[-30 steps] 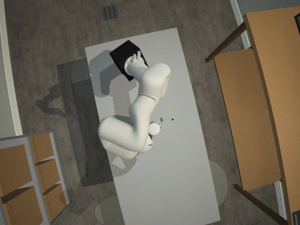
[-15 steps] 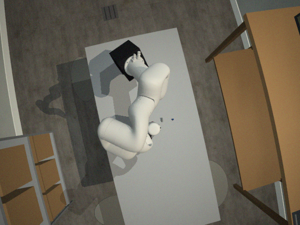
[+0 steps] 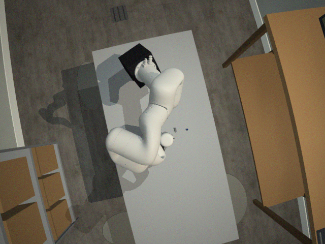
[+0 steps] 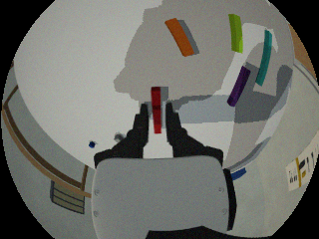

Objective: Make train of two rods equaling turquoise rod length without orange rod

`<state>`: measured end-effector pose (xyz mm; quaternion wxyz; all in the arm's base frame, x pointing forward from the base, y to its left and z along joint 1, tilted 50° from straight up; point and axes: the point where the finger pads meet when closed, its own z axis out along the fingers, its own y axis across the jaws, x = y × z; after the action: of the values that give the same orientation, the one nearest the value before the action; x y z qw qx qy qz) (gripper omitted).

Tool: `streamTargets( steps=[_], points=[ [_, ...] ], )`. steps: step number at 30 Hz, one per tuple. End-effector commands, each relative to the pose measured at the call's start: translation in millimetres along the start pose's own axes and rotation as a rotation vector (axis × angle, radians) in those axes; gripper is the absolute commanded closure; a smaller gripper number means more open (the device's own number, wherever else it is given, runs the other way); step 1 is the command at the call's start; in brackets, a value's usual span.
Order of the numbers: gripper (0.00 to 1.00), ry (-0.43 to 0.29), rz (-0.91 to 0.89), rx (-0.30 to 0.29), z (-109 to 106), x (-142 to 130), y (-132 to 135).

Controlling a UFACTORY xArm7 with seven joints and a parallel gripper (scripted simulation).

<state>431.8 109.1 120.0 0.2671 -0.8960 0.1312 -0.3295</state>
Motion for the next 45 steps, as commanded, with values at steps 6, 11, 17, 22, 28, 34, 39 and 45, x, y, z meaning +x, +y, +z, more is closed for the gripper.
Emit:
streamTargets(
  steps=[6,11,17,22,28,34,39,45],
  points=[
    [0.76,0.0,0.0,0.0,-0.2,0.3,0.0],
    [0.76,0.0,0.0,0.0,-0.2,0.3,0.0],
    [0.76,0.0,0.0,0.0,-0.2,0.3,0.0],
    [0.96,0.0,0.0,0.0,-0.2,0.3,0.0],
    [0.96,0.0,0.0,0.0,-0.2,0.3,0.0],
    [0.96,0.0,0.0,0.0,-0.2,0.3,0.0],
    [0.96,0.0,0.0,0.0,-0.2,0.3,0.0],
    [0.96,0.0,0.0,0.0,-0.2,0.3,0.0]
  ],
)
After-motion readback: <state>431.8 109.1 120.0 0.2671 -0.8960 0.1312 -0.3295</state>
